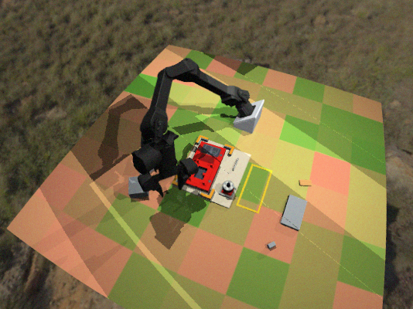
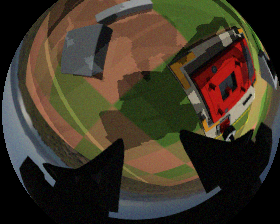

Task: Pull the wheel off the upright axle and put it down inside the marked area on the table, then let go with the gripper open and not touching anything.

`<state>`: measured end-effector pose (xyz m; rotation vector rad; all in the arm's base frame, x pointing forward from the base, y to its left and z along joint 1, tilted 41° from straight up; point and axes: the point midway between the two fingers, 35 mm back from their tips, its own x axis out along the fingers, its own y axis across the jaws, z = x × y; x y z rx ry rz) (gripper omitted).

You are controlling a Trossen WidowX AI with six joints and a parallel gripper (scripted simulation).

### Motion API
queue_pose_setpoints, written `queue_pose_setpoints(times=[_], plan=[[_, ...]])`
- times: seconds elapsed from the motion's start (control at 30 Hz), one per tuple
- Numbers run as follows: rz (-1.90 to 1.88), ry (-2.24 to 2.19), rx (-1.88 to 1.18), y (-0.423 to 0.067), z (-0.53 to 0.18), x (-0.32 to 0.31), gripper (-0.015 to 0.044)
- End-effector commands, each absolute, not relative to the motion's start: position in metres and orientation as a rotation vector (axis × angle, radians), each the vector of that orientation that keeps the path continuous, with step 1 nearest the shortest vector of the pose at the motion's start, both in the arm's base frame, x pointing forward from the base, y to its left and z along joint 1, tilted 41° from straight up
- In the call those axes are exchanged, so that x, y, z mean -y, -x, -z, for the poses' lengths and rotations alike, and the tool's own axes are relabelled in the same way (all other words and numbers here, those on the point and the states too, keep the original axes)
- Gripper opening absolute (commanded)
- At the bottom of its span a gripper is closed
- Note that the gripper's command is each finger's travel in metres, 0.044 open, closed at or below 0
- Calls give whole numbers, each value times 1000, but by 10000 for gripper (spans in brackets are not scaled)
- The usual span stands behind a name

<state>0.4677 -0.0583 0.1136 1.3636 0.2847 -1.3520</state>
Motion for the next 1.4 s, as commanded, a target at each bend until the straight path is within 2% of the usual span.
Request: queue_pose_setpoints(times=[0.0, 0.13, 0.43, 0.73, 1.23, 1.33, 1.37], plan=[[1391, -1240, -382, -450, -86, 23, 300], [1408, -1149, -451, -436, -72, -2, 300], [1446, -674, -679, -361, -32, -90, 300], [1445, -664, -682, -358, -28, -90, 300], [1446, -662, -679, -360, 26, -44, 300], [1452, -673, -678, -361, 23, -46, 221], [1452, -673, -678, -361, 23, -46, 215]])
